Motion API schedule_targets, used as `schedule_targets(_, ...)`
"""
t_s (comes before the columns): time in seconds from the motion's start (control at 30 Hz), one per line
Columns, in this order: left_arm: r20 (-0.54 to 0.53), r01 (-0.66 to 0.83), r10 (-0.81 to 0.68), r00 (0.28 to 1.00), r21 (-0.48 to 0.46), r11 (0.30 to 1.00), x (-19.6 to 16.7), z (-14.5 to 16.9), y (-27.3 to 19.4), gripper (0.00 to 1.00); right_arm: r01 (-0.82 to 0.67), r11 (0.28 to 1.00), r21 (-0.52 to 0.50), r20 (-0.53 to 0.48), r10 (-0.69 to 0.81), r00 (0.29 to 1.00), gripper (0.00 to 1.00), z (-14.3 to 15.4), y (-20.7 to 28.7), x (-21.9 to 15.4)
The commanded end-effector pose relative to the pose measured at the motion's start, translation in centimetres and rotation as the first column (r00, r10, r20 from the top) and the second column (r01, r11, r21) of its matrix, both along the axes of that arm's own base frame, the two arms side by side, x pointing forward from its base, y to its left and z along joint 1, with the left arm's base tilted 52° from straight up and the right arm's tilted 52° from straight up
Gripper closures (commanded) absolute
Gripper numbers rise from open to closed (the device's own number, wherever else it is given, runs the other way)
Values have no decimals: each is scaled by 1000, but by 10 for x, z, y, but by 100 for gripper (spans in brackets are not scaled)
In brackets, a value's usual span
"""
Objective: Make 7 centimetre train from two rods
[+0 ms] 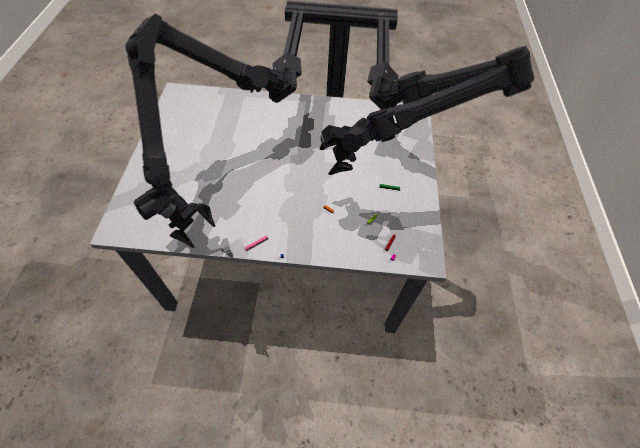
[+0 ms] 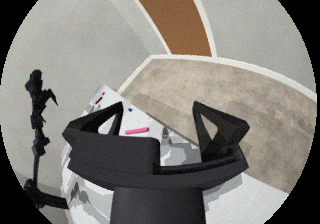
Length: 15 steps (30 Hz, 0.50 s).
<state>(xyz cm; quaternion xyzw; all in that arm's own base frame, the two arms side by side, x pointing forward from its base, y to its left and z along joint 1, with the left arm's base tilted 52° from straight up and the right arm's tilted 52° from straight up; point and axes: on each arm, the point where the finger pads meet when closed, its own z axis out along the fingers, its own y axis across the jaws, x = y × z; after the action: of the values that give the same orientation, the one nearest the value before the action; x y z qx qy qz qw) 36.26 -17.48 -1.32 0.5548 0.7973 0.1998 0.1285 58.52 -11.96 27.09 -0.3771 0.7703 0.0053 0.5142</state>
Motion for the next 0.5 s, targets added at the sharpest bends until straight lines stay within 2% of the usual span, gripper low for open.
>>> schedule_targets(0.0,231,-104,124,965,-97,990,43,40,42,0,-23,999,-29,-12,22,1000,0,-50,71,39)
schedule_targets(0.13,376,-213,257,890,-156,965,70,66,87,0,-28,997,-72,-26,26,999,0,-81,115,47)
schedule_targets(0.3,510,-327,412,755,-251,911,101,93,139,0,-34,991,-131,-36,29,999,0,-120,173,48)
schedule_targets(0.37,510,-327,412,755,-251,911,101,93,139,0,-34,991,-131,-36,29,999,0,-120,173,48)
schedule_targets(0.47,585,-381,512,629,-342,859,134,116,170,0,-37,986,-164,-36,31,999,0,-143,209,43)
